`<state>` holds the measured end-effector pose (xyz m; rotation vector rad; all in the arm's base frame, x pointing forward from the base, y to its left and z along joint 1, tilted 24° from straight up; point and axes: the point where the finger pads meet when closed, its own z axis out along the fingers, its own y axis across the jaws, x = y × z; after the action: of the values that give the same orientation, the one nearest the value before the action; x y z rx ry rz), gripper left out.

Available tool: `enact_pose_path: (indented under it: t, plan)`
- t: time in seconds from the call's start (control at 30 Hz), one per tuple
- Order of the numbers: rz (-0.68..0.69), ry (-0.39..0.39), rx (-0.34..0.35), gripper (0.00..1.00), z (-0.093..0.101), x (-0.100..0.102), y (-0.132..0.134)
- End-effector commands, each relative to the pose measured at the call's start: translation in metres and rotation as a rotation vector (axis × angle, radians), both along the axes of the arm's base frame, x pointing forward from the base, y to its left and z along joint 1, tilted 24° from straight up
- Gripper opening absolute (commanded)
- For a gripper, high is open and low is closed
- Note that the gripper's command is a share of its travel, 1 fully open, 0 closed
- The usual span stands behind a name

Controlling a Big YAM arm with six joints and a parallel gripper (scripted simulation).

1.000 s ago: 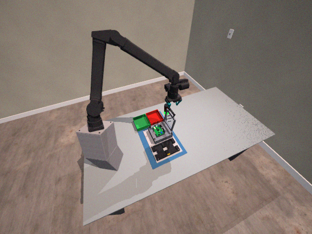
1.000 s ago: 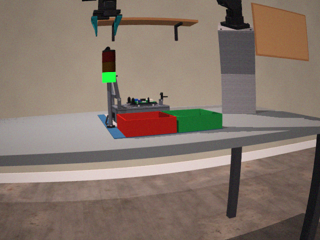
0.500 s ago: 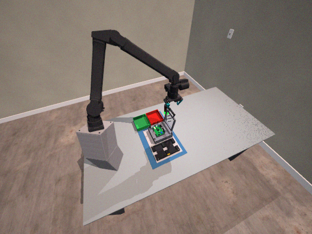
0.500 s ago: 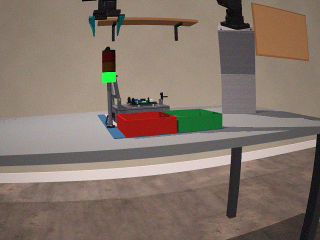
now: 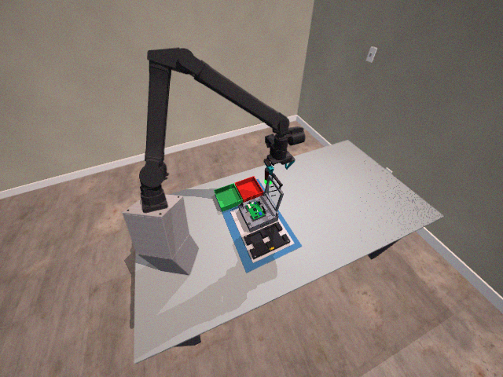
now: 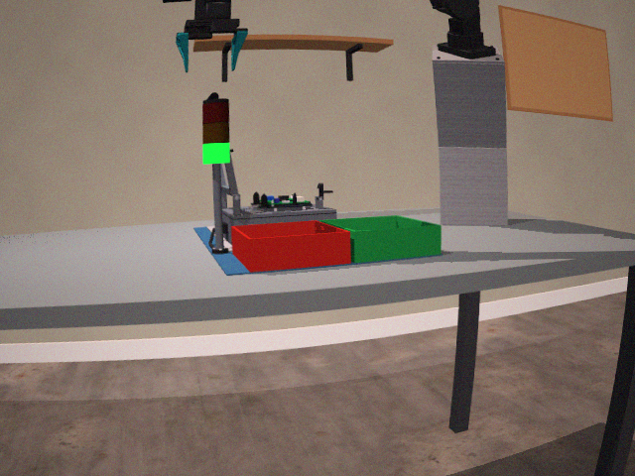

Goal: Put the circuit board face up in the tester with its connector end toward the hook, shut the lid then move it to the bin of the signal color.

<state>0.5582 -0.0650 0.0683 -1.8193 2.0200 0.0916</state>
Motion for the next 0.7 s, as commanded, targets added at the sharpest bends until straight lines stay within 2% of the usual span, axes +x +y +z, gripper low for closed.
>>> enact_pose_path:
  t: [0.0, 0.2, 0.27, 0.33, 0.47, 0.63, 0.67]
  plan:
    - [0.007, 0.003, 0.005, 0.92, 0.002, 0.002, 0.001]
    - [0.006, 0.006, 0.006, 0.92, 0.002, -0.003, 0.002]
    - [0.006, -0.033, -0.003, 0.92, 0.016, -0.001, 0.000]
    - [0.005, -0.045, -0.007, 0.92, 0.017, -0.002, -0.001]
    - [-0.005, -0.045, -0.007, 0.92, 0.013, -0.017, -0.006]
    - [-0.007, -0.044, -0.007, 0.92, 0.005, -0.045, -0.003]
    - [-0.007, -0.044, -0.007, 0.92, 0.005, -0.045, -0.003]
